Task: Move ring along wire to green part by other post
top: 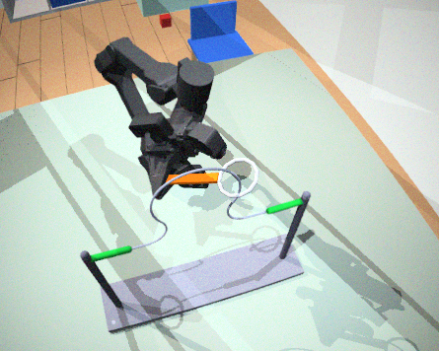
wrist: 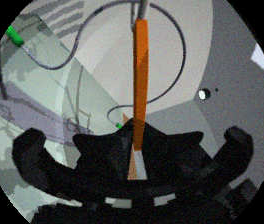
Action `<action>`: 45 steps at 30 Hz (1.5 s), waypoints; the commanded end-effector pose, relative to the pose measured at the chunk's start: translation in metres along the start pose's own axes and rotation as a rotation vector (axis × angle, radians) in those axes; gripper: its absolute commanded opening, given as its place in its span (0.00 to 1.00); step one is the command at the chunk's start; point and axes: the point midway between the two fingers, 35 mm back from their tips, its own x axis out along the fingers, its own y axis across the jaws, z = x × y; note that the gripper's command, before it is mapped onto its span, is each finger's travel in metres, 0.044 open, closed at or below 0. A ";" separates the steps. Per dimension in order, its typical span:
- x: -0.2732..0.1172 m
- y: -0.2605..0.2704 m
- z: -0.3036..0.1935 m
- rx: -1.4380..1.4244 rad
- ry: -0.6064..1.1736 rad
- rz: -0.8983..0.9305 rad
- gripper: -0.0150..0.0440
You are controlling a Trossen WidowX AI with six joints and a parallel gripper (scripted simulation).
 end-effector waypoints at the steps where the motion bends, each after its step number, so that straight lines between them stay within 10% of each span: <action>1: 0.000 -0.003 -0.001 -0.056 -0.004 -0.039 0.00; 45: -0.002 -0.028 0.007 -0.576 -0.069 -0.378 0.00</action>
